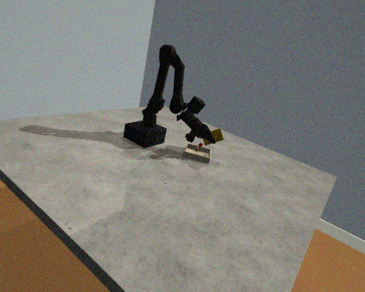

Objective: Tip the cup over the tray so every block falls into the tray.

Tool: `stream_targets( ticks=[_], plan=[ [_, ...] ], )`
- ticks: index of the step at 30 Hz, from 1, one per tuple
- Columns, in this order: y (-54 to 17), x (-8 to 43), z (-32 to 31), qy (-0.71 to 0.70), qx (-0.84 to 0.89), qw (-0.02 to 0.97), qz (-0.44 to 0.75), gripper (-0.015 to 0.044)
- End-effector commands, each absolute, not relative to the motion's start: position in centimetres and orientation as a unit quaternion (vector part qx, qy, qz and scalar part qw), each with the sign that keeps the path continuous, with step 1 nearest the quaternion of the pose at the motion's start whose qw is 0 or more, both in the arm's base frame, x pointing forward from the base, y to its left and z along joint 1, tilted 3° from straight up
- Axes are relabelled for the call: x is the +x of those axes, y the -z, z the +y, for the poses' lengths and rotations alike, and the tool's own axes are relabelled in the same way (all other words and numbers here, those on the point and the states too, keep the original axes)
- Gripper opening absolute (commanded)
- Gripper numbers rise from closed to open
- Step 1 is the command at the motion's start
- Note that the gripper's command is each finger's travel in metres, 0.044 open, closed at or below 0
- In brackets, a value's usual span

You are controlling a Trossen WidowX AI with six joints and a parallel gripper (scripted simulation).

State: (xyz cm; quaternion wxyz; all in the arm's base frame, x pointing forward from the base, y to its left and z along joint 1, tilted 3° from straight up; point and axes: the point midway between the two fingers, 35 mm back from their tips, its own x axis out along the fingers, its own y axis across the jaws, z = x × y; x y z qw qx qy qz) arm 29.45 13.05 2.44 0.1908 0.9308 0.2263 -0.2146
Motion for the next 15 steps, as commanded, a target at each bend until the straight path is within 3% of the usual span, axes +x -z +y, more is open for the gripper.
stream_targets(
  ticks=[1, 15],
  plan=[
    [-2.29, 29.46, 13.01, 0.224, 0.937, 0.156, 0.216, 0.0000],
    [-2.17, 29.50, 13.06, 0.225, 0.946, 0.108, 0.205, 0.0000]
  ],
)
